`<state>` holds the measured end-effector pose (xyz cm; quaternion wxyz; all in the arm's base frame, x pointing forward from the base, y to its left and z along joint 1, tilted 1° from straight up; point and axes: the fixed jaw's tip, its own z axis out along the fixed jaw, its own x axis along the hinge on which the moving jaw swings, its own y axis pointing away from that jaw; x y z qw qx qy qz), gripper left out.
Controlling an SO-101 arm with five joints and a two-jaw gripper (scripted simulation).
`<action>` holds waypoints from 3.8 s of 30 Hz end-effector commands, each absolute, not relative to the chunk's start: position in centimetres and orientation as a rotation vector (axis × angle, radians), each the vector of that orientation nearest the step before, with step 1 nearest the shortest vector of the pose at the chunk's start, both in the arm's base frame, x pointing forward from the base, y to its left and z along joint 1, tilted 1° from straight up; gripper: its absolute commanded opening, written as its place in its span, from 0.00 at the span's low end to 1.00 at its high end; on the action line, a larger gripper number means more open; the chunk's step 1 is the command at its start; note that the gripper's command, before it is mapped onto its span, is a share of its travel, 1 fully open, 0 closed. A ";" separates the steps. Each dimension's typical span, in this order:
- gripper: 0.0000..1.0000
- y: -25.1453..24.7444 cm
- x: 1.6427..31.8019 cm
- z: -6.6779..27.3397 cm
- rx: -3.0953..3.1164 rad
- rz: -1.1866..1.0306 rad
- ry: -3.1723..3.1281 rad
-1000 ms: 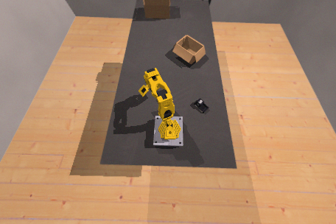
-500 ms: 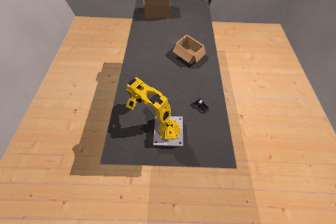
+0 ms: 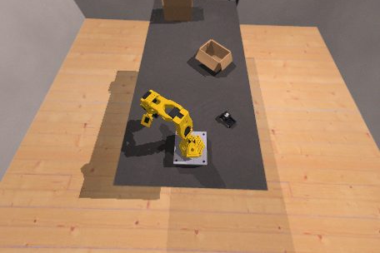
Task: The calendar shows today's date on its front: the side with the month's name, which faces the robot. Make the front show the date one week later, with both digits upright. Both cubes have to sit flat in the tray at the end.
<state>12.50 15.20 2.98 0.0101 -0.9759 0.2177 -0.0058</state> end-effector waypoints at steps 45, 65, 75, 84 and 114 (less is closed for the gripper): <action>0.00 14.7 11.7 -0.7 -3.083 0.012 0.680; 0.00 14.7 11.7 -1.3 -3.083 0.012 0.680; 0.00 14.7 11.7 -1.9 -3.083 0.012 0.680; 0.00 14.7 11.7 -2.0 -3.083 0.012 0.680; 0.00 14.7 11.7 -3.1 -3.083 0.012 0.680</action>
